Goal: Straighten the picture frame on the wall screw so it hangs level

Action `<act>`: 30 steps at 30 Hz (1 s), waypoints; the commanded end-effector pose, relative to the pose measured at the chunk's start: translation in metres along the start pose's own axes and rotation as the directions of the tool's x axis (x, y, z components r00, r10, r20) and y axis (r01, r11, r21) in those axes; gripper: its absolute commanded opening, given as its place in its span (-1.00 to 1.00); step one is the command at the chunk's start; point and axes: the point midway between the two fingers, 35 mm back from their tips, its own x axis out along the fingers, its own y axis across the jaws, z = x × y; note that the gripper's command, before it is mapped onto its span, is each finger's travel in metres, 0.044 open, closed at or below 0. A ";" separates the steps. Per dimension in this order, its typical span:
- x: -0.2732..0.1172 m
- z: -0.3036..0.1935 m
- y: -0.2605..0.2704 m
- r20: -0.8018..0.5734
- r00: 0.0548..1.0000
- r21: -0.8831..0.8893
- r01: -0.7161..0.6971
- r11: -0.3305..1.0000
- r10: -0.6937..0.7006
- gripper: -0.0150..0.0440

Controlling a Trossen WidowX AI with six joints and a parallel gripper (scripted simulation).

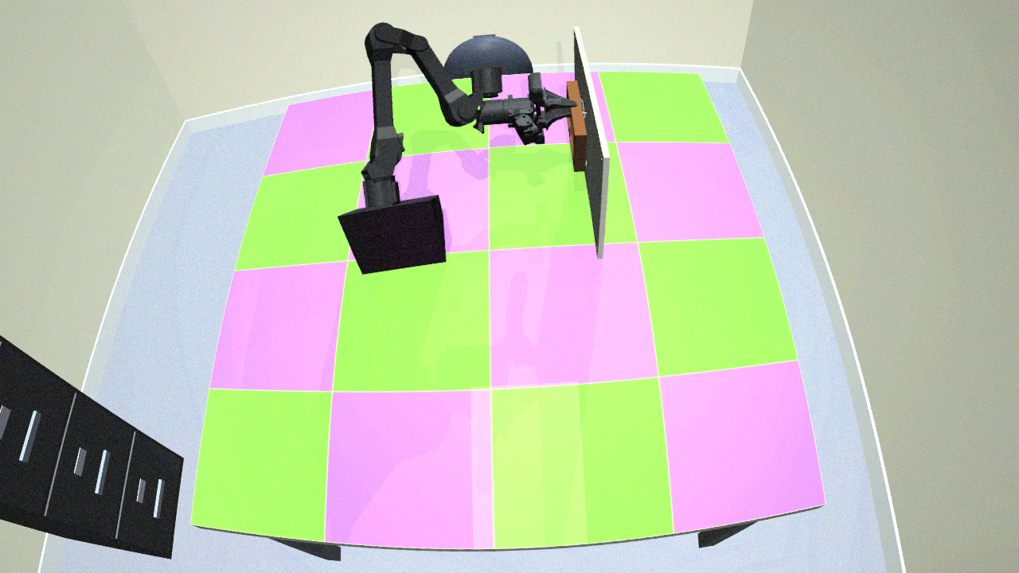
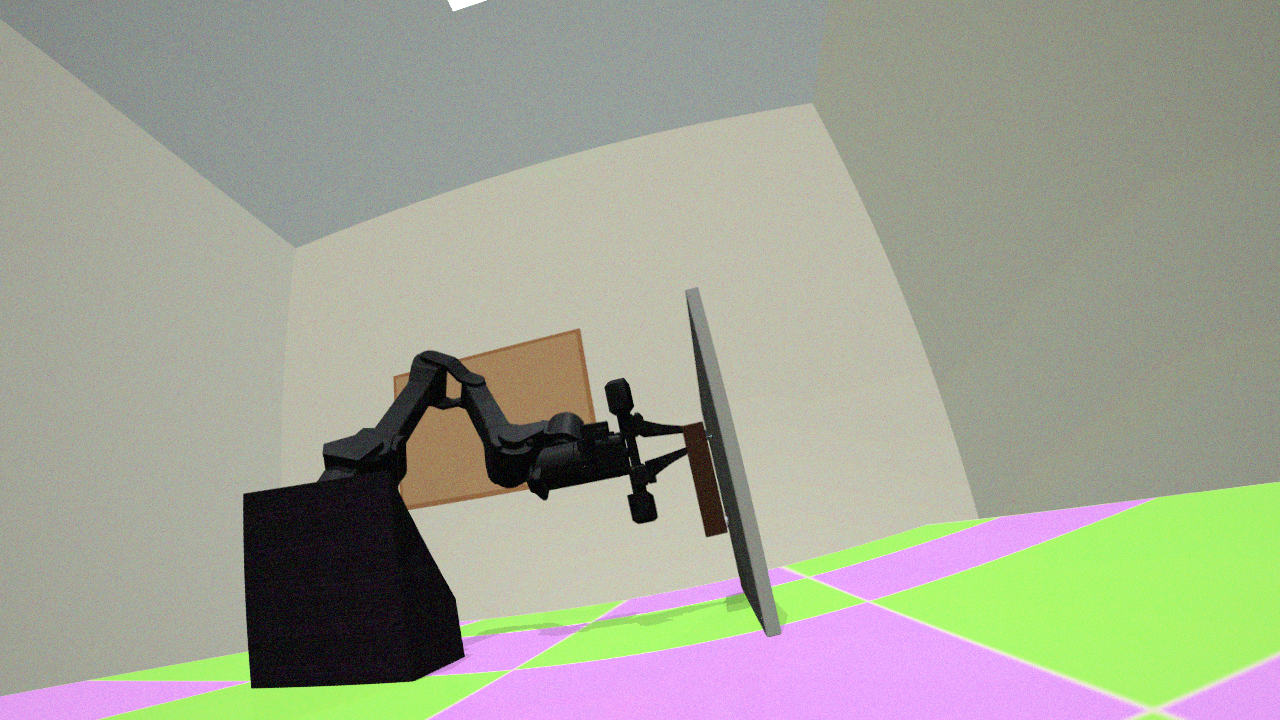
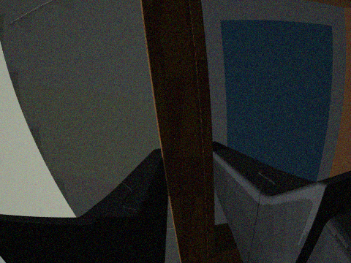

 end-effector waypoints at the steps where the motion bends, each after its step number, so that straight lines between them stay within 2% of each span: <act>1: 0.000 0.000 -0.002 -0.001 1.000 -0.002 0.001 1.000 -0.001 -0.49; 25: 0.000 0.000 -0.003 0.001 1.000 -0.006 0.000 1.000 0.000 -0.49; 30: 0.000 0.000 -0.003 0.001 1.000 -0.079 0.000 0.997 0.000 -0.49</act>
